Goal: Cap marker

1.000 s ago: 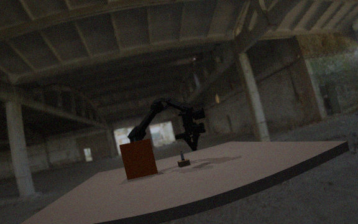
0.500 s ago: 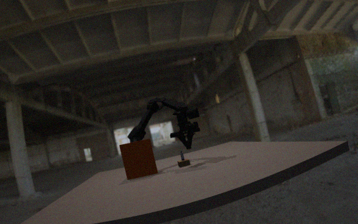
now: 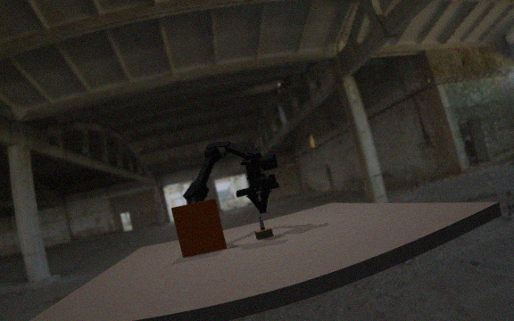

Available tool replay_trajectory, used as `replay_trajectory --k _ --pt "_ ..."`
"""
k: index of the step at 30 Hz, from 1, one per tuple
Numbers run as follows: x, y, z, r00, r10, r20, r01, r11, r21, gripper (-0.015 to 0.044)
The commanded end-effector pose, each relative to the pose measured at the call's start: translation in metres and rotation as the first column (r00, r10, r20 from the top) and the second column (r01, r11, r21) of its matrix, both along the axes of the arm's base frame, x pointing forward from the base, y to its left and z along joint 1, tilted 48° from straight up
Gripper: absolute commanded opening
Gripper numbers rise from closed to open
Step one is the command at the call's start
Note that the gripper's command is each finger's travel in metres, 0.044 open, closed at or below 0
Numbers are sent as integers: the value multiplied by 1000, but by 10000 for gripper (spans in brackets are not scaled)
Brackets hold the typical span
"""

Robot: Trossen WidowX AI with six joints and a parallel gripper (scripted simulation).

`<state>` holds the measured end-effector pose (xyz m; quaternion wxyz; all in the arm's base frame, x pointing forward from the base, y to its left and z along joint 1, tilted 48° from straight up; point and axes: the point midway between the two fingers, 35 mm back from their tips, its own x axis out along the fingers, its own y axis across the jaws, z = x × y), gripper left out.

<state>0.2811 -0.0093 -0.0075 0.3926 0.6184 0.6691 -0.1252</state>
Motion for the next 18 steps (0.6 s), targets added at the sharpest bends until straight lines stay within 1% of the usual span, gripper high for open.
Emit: replay_trajectory --k 1,6,18 --pt "-8 5 6 1000 -6 -8 6 1000 5 0" --pt "-15 8 11 1000 -7 -9 7 1000 5 0" --pt "-14 17 3 1000 -7 -9 7 1000 5 0"
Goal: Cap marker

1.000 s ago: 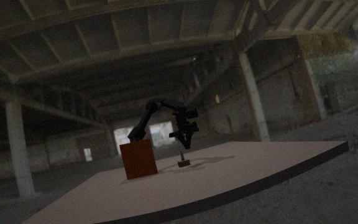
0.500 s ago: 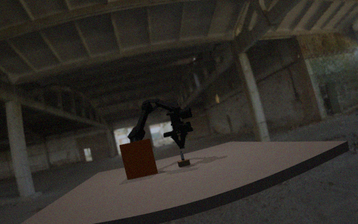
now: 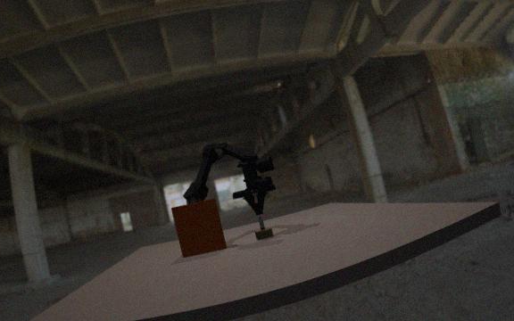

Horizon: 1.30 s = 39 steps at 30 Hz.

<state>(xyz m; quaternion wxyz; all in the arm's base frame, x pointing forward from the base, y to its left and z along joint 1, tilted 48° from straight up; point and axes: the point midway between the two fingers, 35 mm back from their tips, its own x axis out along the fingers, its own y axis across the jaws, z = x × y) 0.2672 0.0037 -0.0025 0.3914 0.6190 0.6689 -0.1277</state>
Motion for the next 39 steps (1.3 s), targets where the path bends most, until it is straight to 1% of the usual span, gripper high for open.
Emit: replay_trajectory --k 1,29,38,39 --pt "0 5 -3 1000 -4 -5 4 1000 6 0" --pt "3 39 -34 1000 -3 -4 4 1000 9 0" --pt "3 40 -35 1000 -3 -4 3 1000 10 0" --pt "3 39 -35 1000 1 -2 -1 1000 4 26"
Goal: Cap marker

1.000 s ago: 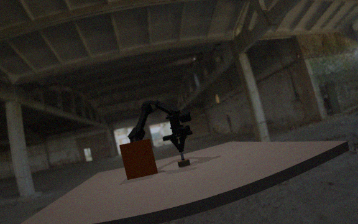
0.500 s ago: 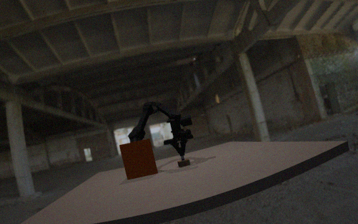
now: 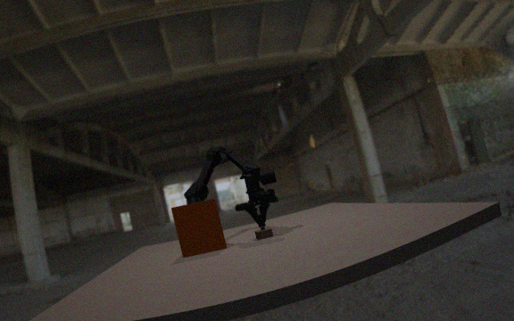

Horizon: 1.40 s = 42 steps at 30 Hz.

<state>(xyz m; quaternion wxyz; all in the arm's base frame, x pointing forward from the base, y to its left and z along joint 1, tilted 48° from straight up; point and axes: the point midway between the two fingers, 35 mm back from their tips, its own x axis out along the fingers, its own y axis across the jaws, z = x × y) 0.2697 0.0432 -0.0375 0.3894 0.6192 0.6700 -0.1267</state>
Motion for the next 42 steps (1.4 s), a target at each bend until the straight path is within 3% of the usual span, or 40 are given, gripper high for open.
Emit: replay_trajectory --k 1,16,19,24,28,30,34,39,42 --pt "0 0 0 1000 0 0 0 1000 0 53" --pt "0 0 0 1000 0 0 0 1000 0 440" --pt "1 -8 6 1000 -1 0 1 1000 -3 440" --pt "-4 -54 49 1000 -1 0 1 1000 -4 440" --pt "-5 -56 50 1000 0 0 0 1000 -4 440" --pt "-5 -56 50 998 42 45 -41 999 -9 387" --pt "-6 -54 47 910 287 300 -277 958 -76 282" --pt "-7 -51 44 612 557 562 -517 819 -249 151" --pt "-7 -50 43 425 643 637 -584 732 -350 72"
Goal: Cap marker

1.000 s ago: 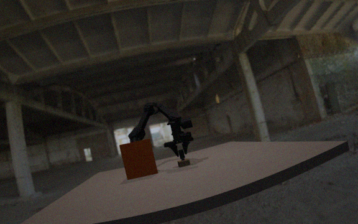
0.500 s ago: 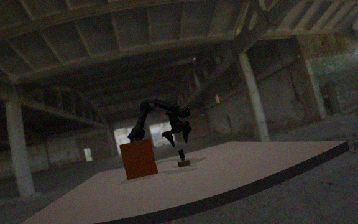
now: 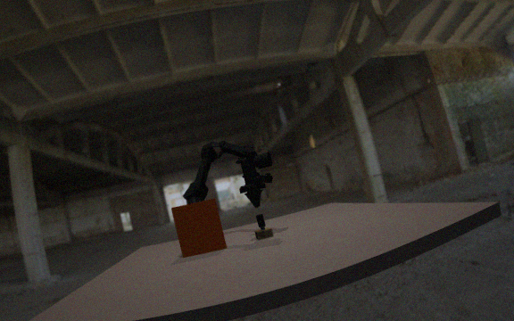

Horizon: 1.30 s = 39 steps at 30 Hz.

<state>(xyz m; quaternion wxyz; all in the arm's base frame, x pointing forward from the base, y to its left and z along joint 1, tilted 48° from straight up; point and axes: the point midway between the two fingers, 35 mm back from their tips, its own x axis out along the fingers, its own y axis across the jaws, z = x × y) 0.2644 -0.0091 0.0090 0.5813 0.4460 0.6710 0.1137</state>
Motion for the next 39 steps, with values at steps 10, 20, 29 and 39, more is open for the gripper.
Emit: replay_trajectory --k 10,20,29,39 --pt "-2 3 -4 905 295 306 -285 955 -76 0" --pt "-1 10 -10 905 295 306 -285 955 -76 0" --pt "0 20 -20 905 295 307 -286 955 -75 0" --pt "1 32 -30 905 294 307 -286 955 -75 0"
